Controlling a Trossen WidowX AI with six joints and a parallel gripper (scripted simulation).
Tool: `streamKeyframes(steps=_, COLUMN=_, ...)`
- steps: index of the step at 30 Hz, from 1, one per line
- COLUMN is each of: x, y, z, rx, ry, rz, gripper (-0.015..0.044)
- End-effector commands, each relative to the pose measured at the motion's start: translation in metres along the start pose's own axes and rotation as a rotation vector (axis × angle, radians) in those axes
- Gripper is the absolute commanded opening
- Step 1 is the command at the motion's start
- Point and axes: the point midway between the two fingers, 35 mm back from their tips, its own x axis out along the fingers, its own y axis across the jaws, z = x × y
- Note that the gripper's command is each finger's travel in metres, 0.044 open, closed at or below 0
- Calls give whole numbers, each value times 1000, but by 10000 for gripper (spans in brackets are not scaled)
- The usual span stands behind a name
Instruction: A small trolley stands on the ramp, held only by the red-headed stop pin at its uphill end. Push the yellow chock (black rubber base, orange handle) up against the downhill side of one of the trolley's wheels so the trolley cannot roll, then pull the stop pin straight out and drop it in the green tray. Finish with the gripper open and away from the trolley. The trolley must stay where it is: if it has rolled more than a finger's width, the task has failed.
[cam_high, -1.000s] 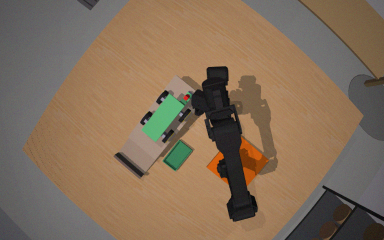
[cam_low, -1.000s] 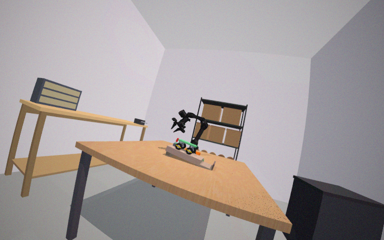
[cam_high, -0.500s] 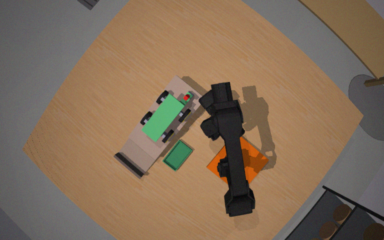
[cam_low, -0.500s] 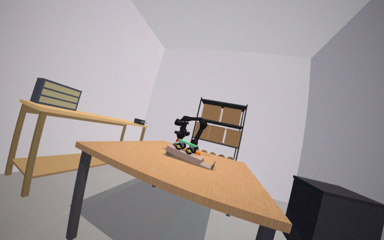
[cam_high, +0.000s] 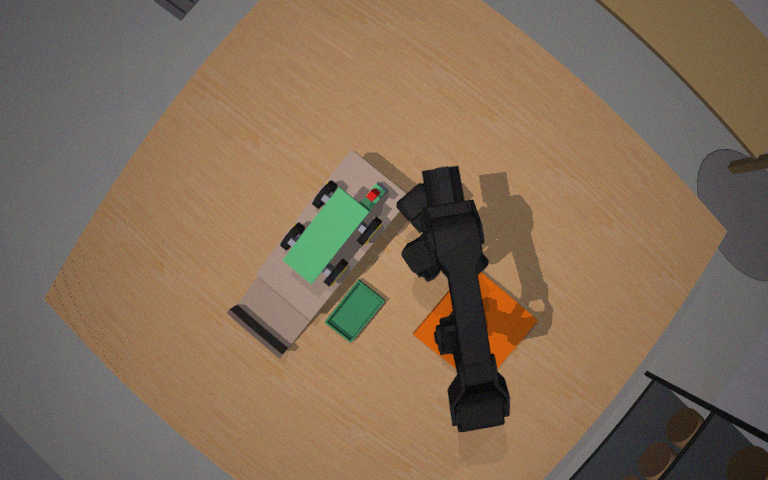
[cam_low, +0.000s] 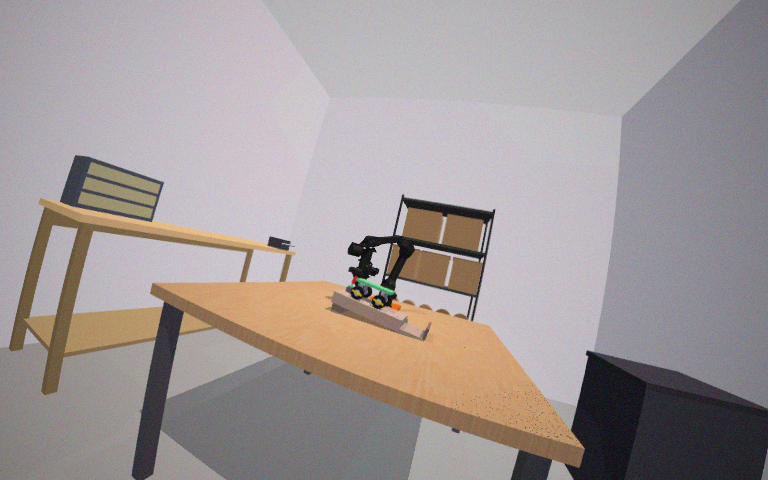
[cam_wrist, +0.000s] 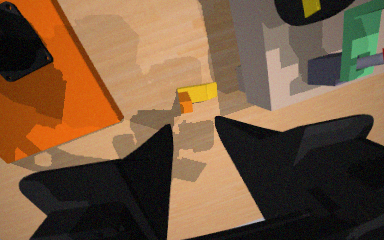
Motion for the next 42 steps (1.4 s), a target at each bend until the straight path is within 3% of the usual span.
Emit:
streamKeyframes(steps=1, x=14, y=1, z=1, rx=-1, ry=-10, rz=9, gripper=190)
streamKeyframes(steps=42, x=62, y=2, z=2, rx=-1, ry=-10, rz=9, gripper=190)
